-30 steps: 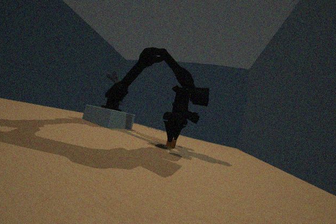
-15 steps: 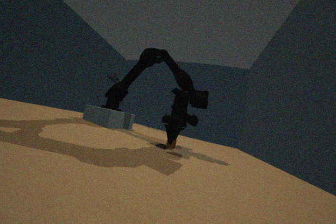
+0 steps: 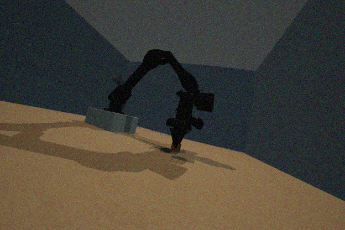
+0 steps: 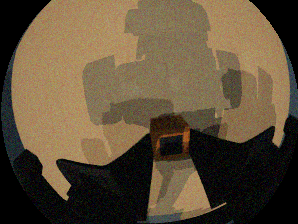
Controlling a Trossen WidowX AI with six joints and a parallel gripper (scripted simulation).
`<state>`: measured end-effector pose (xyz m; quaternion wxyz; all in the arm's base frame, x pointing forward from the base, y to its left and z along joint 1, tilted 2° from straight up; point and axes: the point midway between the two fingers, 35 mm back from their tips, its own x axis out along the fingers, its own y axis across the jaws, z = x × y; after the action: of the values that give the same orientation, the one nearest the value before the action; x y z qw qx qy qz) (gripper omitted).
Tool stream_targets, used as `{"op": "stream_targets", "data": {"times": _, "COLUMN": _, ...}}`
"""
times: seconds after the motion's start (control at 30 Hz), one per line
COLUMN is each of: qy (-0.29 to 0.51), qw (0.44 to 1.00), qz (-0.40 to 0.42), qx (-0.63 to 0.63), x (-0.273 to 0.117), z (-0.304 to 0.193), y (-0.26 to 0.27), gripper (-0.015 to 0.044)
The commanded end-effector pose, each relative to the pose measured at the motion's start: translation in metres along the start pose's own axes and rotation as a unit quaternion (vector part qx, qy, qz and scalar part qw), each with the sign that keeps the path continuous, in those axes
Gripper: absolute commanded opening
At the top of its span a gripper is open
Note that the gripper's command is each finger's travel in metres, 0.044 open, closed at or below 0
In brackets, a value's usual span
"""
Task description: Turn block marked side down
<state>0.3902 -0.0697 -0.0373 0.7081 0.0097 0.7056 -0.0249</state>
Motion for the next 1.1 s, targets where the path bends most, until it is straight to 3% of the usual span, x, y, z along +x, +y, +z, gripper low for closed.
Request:
{"op": "stream_targets", "data": {"times": 0.0, "qy": 0.000, "qw": 1.000, "qz": -0.001, "qx": 0.001, "x": 0.001, "z": 0.000, "y": 0.000, "gripper": 0.0025}}
{"op": "stream_targets", "data": {"times": 0.03, "qy": 0.000, "qw": 1.000, "qz": -0.001, "qx": 0.001, "x": -0.001, "z": 0.000, "y": 0.000, "gripper": 0.0000}}
{"op": "stream_targets", "data": {"times": 0.23, "qy": 0.000, "qw": 1.000, "qz": -0.001, "qx": 0.001, "x": -0.029, "z": 0.000, "y": 0.000, "gripper": 0.0000}}
{"op": "stream_targets", "data": {"times": 1.07, "qy": -0.158, "qw": 0.987, "qz": 0.001, "qx": 0.004, "x": -0.016, "z": 0.002, "y": -0.001, "gripper": 0.0000}}
